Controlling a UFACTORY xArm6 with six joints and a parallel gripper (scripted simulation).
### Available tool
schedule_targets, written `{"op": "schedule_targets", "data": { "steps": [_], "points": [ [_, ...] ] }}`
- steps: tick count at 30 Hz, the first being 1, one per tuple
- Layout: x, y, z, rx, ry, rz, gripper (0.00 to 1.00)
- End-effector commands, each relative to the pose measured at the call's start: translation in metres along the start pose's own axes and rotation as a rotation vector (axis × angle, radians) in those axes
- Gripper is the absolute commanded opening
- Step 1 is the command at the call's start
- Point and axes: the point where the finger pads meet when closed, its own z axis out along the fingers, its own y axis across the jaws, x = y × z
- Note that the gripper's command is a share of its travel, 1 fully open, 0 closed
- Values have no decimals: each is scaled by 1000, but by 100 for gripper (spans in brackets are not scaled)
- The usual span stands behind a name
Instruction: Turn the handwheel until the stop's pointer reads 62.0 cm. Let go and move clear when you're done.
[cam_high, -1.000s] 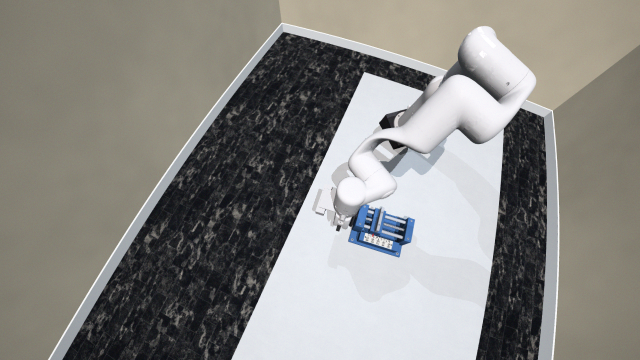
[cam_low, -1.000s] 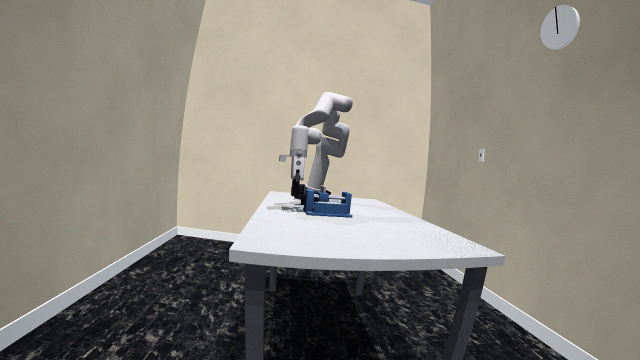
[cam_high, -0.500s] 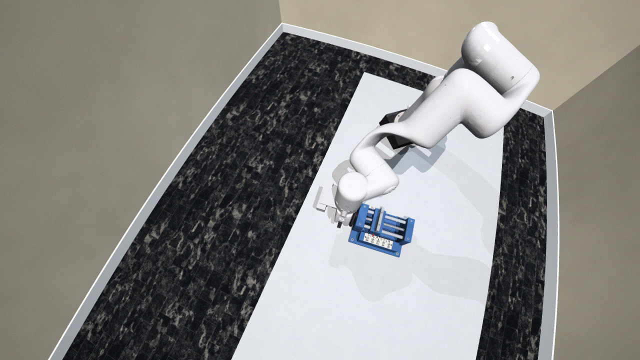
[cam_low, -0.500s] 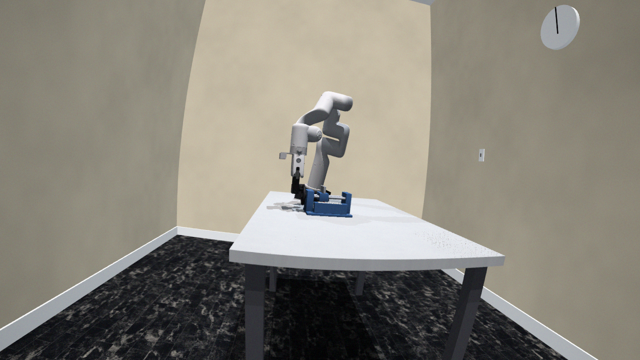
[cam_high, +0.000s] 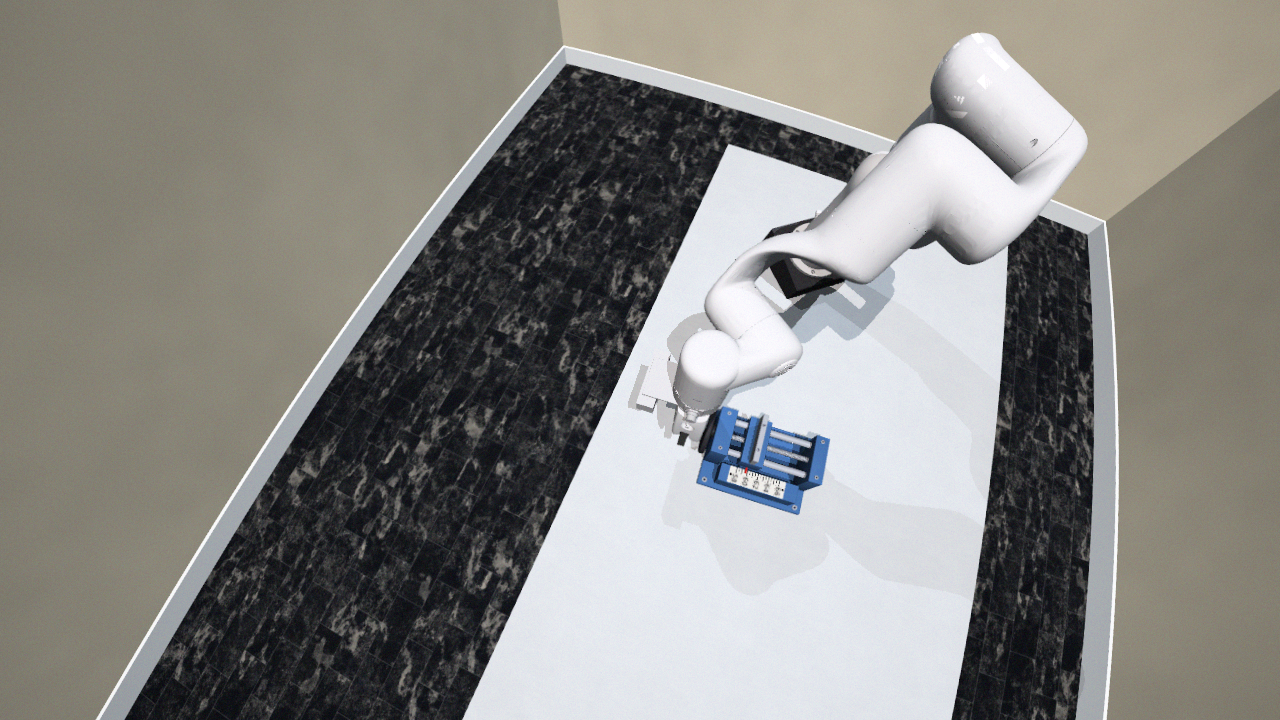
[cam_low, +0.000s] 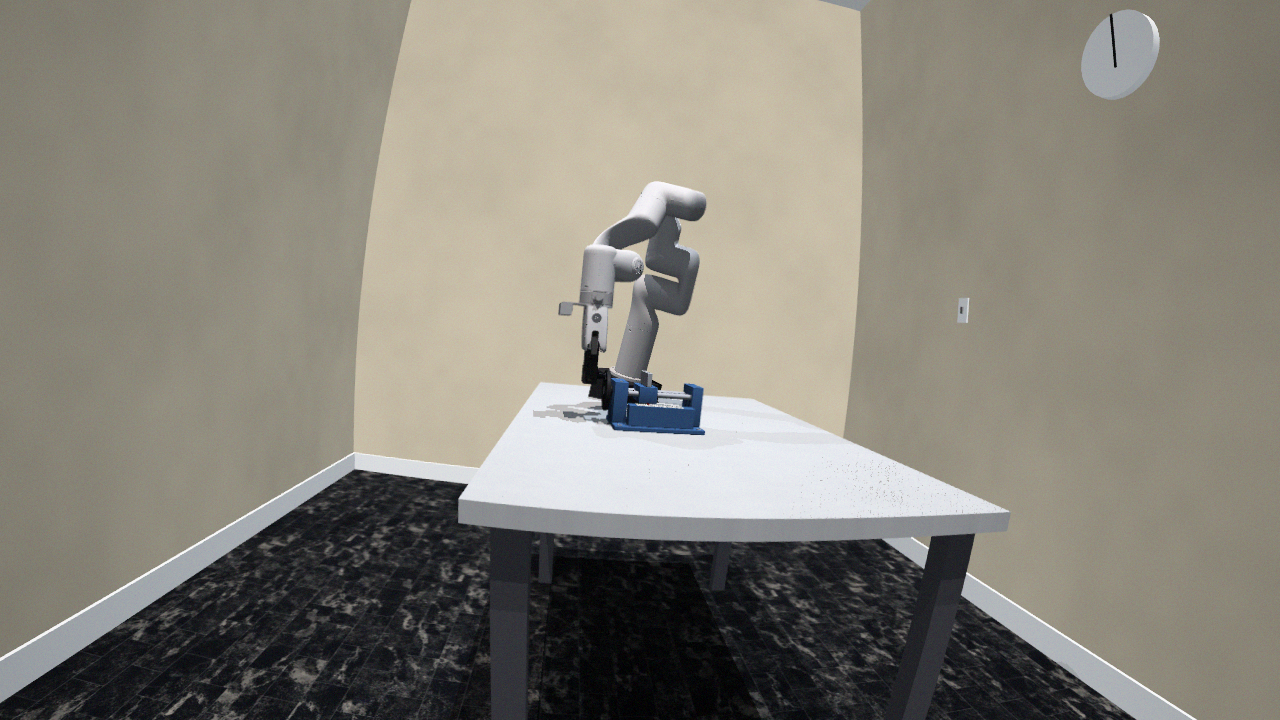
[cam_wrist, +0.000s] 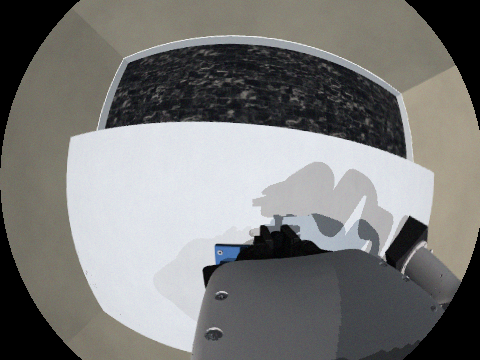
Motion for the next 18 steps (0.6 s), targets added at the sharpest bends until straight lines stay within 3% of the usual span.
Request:
{"op": "schedule_targets", "data": {
  "steps": [1, 18],
  "points": [
    [0, 5, -1, 2, 1, 0, 6],
    [0, 28, 10, 2, 1, 0, 6]
  ]
}}
